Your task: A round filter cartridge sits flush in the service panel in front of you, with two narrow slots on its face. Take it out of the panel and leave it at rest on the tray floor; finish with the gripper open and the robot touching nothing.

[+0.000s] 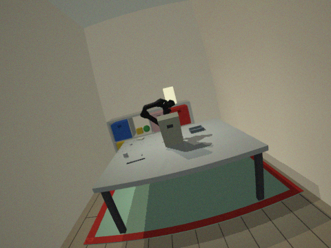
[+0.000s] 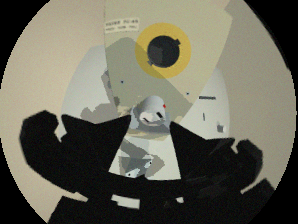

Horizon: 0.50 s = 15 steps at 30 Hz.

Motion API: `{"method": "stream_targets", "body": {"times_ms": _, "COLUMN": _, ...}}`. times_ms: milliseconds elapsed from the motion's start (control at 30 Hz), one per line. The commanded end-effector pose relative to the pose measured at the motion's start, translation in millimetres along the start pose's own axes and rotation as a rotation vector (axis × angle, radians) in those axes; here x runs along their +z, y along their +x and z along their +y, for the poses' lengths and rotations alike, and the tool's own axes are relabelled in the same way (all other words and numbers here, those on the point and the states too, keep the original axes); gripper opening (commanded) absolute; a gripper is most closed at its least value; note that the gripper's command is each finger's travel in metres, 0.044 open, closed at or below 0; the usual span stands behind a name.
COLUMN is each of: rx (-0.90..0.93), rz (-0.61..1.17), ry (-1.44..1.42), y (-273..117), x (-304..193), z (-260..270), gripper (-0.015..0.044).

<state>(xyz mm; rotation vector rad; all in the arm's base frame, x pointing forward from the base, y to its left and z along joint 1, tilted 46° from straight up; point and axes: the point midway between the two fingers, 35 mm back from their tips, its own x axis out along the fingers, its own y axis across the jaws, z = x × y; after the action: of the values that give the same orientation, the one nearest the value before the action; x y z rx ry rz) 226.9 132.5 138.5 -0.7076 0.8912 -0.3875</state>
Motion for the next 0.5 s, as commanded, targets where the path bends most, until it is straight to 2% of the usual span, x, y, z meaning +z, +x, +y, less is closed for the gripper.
{"method": "stream_targets", "body": {"times_ms": 0, "rx": 0.002, "rz": -0.007, "ry": 0.002, "y": 6.0, "x": 1.0, "z": -1.7, "gripper": 0.0305}}
{"method": "stream_targets", "body": {"times_ms": 467, "rx": -0.002, "rz": -0.009, "ry": 0.003, "y": 28.4, "x": 0.9, "z": -3.2, "gripper": 0.0305}}
